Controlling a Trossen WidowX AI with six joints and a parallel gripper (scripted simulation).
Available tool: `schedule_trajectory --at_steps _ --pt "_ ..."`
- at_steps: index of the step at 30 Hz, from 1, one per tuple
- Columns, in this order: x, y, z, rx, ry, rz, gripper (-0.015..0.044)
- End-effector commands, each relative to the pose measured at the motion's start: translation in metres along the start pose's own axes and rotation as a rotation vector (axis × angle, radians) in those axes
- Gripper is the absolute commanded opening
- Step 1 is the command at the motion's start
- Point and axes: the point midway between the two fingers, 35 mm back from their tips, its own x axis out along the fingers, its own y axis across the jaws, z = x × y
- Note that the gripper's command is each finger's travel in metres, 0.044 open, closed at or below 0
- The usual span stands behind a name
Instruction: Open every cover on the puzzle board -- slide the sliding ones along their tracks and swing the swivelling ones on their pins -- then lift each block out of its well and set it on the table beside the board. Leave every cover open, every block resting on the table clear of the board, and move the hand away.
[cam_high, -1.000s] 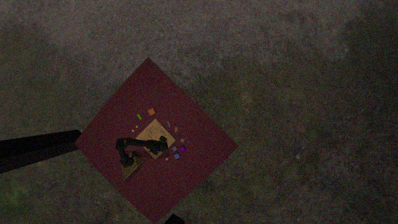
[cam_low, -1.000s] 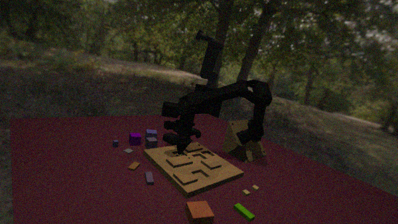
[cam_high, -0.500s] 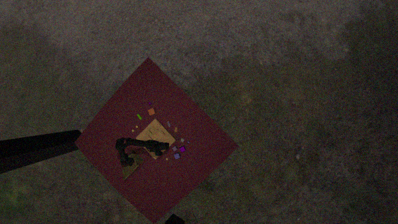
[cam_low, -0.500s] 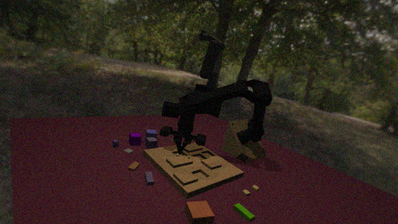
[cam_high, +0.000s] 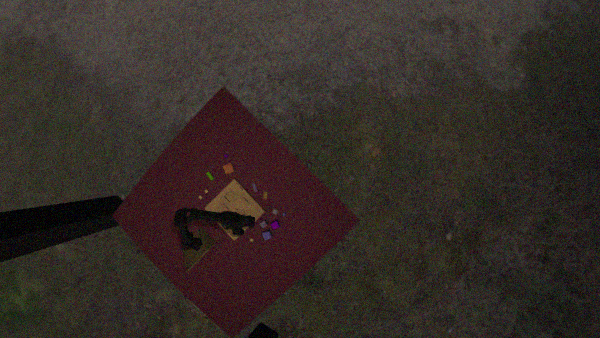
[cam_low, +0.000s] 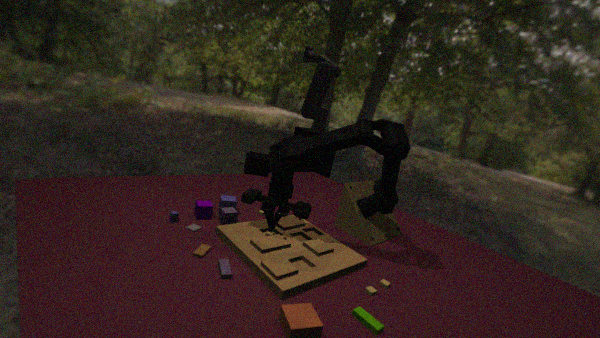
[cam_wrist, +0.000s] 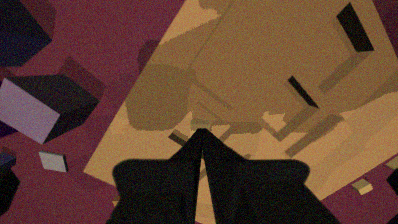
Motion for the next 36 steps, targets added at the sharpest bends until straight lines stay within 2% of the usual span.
schedule_trajectory --at_steps 1,2,8,15,30,36 --pt "-0.005 0.001 -0.002 -0.002 -0.001 0.002 0.0000" --pt "-0.006 0.001 -0.002 -0.001 -0.002 0.002 0.0000" --pt "-0.027 0.002 -0.002 0.004 -0.002 0.002 0.0144" --pt "-0.059 0.001 -0.003 0.004 -0.004 0.003 0.0144" --pt "-0.025 0.001 -0.002 0.004 -0.003 0.002 0.0144" --pt "-0.024 0.001 -0.002 0.004 -0.002 0.002 0.0144"
